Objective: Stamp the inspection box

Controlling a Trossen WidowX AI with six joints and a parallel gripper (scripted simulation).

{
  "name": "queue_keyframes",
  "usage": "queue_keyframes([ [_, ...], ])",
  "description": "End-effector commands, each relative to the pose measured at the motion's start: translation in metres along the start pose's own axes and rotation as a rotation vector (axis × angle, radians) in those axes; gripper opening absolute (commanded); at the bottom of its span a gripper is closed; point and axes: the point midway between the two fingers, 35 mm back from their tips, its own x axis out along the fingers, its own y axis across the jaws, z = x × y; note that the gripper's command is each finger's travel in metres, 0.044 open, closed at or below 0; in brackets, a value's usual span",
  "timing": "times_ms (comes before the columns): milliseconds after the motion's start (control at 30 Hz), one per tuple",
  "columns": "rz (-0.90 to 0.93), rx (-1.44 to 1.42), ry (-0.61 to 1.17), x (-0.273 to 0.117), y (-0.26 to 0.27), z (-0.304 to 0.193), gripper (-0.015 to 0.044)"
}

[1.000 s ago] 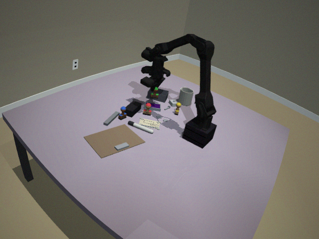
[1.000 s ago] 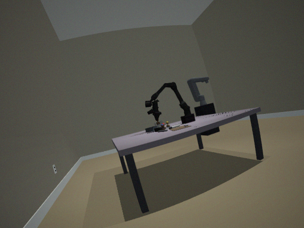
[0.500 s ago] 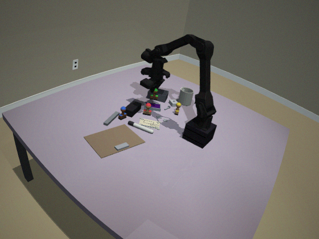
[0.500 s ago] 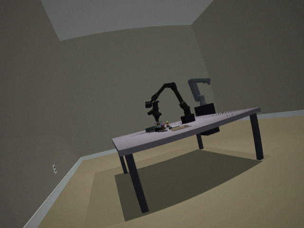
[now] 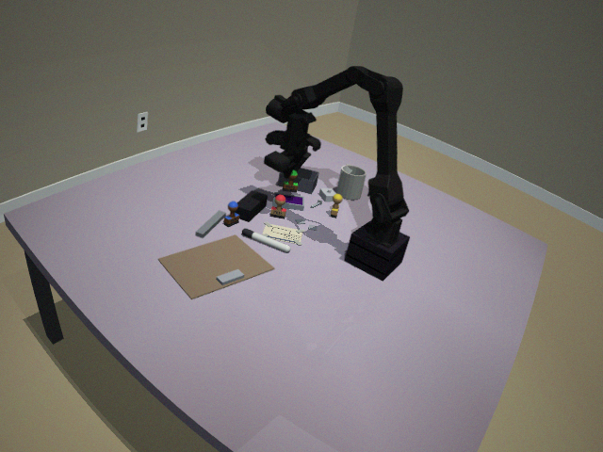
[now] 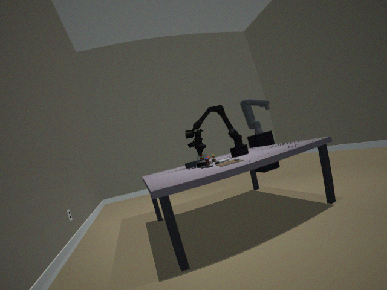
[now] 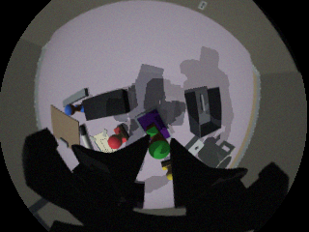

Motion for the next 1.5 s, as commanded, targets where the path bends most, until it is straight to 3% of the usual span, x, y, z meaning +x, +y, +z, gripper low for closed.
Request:
queue_keyframes([
  [0, -0.005, 0.0, 0.008, 0.005, 0.0, -0.002, 0.0],
  [1467, -0.008, -0.001, 0.004, 0.027, 0.004, -0.005, 0.0],
])
